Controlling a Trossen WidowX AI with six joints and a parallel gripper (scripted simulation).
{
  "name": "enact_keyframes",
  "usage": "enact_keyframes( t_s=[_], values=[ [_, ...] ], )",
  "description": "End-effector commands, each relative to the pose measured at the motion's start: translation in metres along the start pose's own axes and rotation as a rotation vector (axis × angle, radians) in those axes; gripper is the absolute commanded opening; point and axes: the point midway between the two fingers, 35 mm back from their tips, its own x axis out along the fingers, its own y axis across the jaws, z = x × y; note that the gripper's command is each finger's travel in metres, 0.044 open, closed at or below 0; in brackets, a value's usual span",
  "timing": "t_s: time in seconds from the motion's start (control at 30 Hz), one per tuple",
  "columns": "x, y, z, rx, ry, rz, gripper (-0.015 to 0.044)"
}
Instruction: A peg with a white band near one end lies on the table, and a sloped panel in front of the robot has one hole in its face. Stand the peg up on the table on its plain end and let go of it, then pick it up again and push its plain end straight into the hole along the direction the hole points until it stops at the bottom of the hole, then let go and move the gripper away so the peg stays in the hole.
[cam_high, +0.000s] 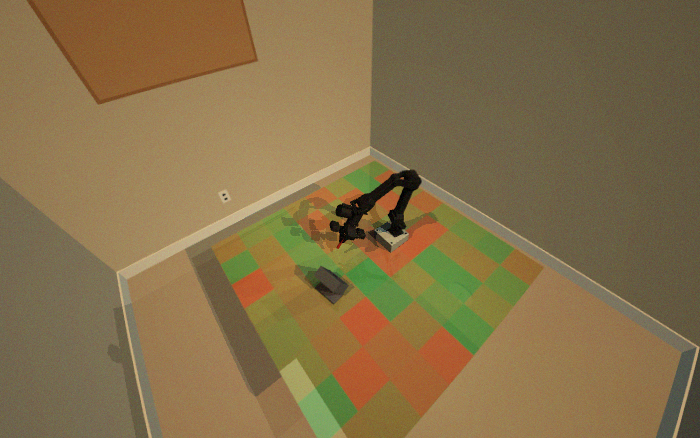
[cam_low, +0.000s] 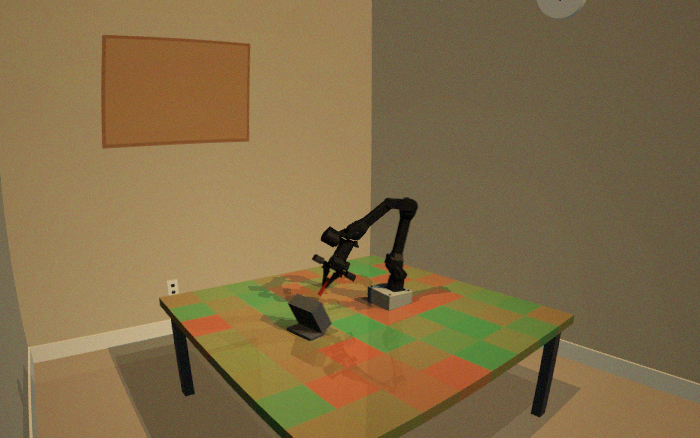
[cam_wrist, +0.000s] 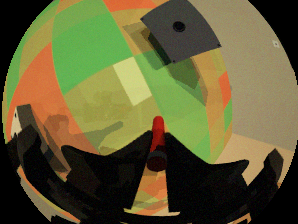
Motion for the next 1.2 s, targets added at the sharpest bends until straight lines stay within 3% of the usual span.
enact_keyframes(
  t_s=[0.0, 1.17],
  values=[
    [0.0, 0.002, 0.005, -0.029, -0.018, -0.019, 0.0],
    [-0.001, 0.008, 0.044, -0.257, -0.155, -0.202, 0.0]
  ],
)
